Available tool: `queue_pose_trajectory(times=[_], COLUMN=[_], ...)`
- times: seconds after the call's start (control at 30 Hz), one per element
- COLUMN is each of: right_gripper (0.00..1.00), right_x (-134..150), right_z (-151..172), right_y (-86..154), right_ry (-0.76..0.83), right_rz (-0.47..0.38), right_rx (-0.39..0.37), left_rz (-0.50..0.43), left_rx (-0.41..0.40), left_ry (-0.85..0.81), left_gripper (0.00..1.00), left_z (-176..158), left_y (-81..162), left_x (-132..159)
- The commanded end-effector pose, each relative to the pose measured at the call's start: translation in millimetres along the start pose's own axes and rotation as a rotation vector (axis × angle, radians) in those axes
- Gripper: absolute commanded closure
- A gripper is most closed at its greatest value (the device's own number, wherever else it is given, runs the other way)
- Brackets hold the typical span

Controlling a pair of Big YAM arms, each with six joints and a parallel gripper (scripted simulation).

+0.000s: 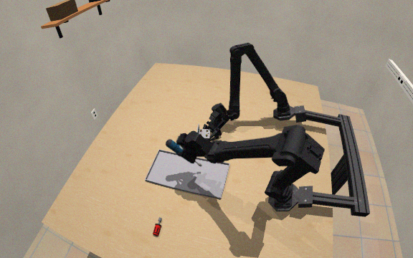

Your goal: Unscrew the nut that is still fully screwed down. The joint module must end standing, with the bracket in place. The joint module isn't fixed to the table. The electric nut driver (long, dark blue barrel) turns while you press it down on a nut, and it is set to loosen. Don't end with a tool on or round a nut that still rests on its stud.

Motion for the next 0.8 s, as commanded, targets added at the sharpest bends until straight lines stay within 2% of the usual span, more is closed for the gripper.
queue_pose_trajectory(times=[0.0,0.13,0.17,0.2,0.23,0.33,0.37,0.4,0.5,0.57,0.7,0.73,0.77], right_gripper=[0.41,0.41,0.41,0.41,0.41,0.41,0.41,0.41,0.41,0.41,0.41,0.41,0.41], right_x=[-5,-5,-5,-5,-5,-5,-5,-5,-5,-5,-5,-5,-5], right_z=[-2,-2,-2,-2,-2,-2,-2,-2,-2,-2,-2,-2,-2], right_y=[-3,-3,-3,-3,-3,-3,-3,-3,-3,-3,-3,-3,-3], right_ry=[0.006,0.006,0.006,0.006,0.006,0.006,0.006,0.006,0.006,0.006,0.006,0.006,0.006], right_rz=[-0.014,-0.014,-0.014,-0.014,-0.014,-0.014,-0.014,-0.014,-0.014,-0.014,-0.014,-0.014,-0.014], right_rx=[0.004,0.004,0.004,0.004,0.004,0.004,0.004,0.004,0.004,0.004,0.004,0.004,0.004], left_rz=[-0.125,-0.117,-0.124,-0.161,-0.172,-0.178,-0.157,-0.156,-0.188,-0.233,-0.227,-0.235,-0.274], left_rx=[0.037,0.064,0.07,0.069,0.068,0.06,0.074,0.08,0.097,0.104,0.13,0.136,0.133], left_ry=[-0.044,-0.087,-0.096,-0.089,-0.087,-0.084,-0.099,-0.109,-0.131,-0.14,-0.181,-0.189,-0.179], left_gripper=[0.58,0.58,0.58,0.58,0.58,0.58,0.58,0.58,0.58,0.58,0.58,0.58,0.58], left_z=[-19,-35,-39,-39,-39,-35,-41,-44,-54,-61,-76,-80,-81], left_y=[7,7,6,4,4,5,10,13,18,19,22,22,20], left_x=[-36,-16,-17,-37,-42,-44,-26,-20,-21,-36,-16,-16,-37])
Point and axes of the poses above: on each arm, the point where the finger pads meet when closed, its own y axis back along the fingers, its own z axis across the jaws, x = y × z, the point moved 8 cm from there along y, back along the fingers, and after that the axes turned 8 degrees about -y, right-handed, at the moved point
